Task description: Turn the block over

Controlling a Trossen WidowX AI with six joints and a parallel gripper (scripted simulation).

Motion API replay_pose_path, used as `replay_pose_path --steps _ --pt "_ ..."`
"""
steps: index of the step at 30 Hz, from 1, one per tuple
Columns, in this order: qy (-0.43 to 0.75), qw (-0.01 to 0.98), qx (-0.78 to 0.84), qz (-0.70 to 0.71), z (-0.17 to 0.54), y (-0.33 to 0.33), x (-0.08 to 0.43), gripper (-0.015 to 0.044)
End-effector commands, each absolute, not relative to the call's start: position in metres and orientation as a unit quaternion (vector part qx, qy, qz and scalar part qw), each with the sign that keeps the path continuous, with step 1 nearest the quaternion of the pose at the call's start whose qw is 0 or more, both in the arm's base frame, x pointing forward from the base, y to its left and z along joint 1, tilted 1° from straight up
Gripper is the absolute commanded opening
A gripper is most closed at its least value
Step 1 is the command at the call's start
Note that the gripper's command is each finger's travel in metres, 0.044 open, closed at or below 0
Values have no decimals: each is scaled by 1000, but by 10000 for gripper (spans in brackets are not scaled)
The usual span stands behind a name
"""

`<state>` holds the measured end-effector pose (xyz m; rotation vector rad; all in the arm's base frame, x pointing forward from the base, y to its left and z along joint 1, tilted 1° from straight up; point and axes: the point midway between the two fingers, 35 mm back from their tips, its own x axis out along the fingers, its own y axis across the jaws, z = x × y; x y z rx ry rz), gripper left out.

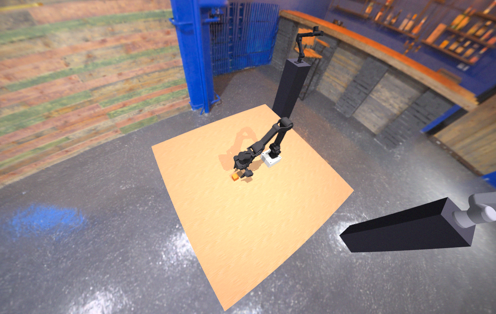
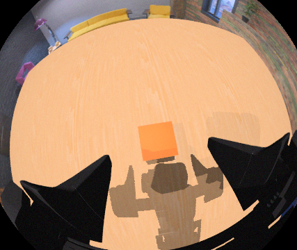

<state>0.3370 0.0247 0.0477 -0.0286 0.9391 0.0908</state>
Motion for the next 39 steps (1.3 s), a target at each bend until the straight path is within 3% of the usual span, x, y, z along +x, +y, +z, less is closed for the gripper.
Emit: replay_pose_path --steps 1,20,39 --pt "464 884 -18 44 64 24 331 440" --pt "685 727 -29 38 89 27 369 440" --pt "692 720 -30 37 37 28 371 440"
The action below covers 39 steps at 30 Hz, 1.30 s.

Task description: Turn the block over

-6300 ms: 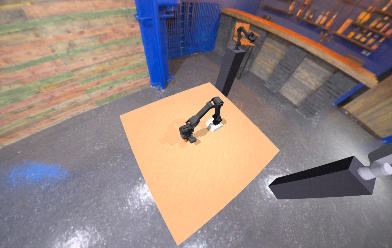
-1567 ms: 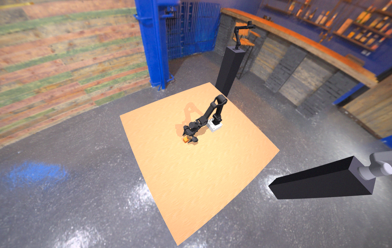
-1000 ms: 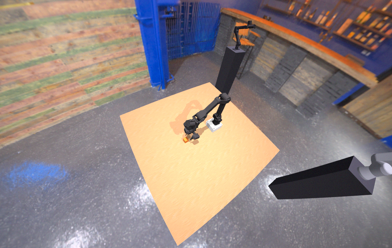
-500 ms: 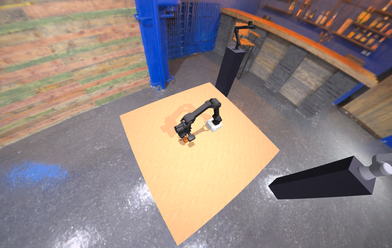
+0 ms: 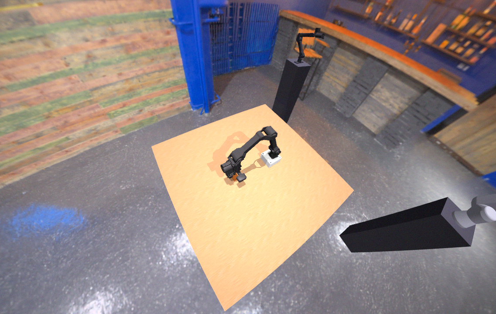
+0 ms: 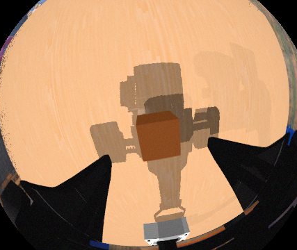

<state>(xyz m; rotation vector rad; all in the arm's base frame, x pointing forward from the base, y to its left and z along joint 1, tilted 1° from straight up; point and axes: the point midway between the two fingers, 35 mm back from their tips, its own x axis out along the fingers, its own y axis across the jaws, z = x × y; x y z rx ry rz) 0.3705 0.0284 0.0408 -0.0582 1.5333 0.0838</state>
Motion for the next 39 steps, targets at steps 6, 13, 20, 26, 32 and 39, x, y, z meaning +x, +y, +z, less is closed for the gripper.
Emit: replay_pose_path --steps 6,13,20,26,32,39 --pt "692 720 -30 37 27 28 372 440" --pt "693 720 -30 37 16 28 372 440" --pt "693 720 -30 37 7 28 372 440" --pt "693 720 -30 37 7 28 372 282" --pt "693 720 -30 37 7 28 372 184" --pt "693 720 -30 37 7 28 372 137"
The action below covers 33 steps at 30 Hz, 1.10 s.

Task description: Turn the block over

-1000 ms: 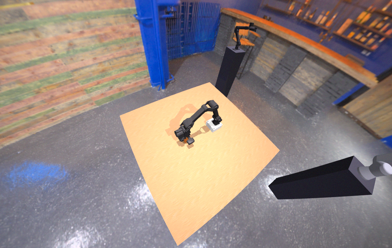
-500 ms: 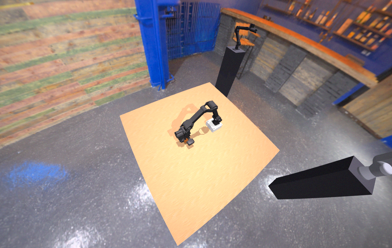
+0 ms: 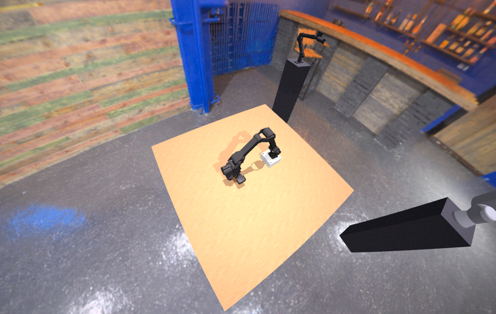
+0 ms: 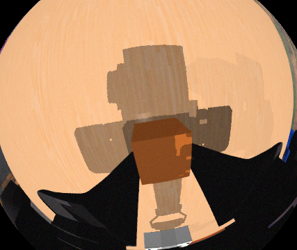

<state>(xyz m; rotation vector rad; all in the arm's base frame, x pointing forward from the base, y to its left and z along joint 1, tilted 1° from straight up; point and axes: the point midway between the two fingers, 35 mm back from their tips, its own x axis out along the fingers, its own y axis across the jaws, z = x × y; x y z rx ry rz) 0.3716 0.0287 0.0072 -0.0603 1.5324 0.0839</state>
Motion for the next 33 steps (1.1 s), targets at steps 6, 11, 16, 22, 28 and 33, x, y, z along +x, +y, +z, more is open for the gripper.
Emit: replay_pose_path --steps 6,11,16,22,28,33 --pt "693 720 -30 37 7 28 372 97" --pt "692 720 -30 38 18 28 372 5" --pt "692 720 -30 37 37 28 371 0" --pt "679 733 -29 38 35 28 372 0" --pt "644 763 -27 39 31 28 374 0" --pt "615 787 -25 40 29 28 374 0"
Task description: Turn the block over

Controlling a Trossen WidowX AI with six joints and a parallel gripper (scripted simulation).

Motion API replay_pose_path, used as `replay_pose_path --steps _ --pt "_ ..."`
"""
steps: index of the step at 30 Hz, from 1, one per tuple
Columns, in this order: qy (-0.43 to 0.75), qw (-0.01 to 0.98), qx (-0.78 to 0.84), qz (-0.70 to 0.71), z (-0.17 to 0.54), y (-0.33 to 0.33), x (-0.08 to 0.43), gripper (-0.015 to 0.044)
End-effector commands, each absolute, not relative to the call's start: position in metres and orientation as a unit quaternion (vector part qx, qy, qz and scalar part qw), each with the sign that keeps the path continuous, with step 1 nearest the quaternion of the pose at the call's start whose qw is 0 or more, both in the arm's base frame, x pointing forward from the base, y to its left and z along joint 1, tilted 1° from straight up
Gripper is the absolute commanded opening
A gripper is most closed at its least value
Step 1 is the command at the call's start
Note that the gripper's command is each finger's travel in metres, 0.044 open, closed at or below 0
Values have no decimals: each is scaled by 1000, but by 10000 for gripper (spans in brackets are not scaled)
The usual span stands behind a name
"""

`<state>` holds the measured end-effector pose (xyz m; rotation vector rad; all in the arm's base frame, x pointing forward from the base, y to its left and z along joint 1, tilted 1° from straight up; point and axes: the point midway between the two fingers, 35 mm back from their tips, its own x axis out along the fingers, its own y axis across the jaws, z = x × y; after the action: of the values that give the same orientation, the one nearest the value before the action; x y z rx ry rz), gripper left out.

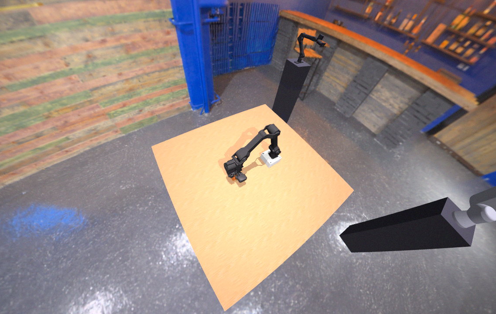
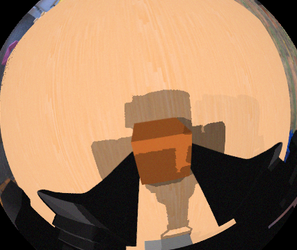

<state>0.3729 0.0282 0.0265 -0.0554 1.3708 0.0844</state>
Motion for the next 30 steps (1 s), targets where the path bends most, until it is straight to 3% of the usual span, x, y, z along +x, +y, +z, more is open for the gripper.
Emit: replay_pose_path --steps 1,30 --pt "609 792 -25 40 28 28 374 0" --pt "457 888 -18 44 17 28 373 0"
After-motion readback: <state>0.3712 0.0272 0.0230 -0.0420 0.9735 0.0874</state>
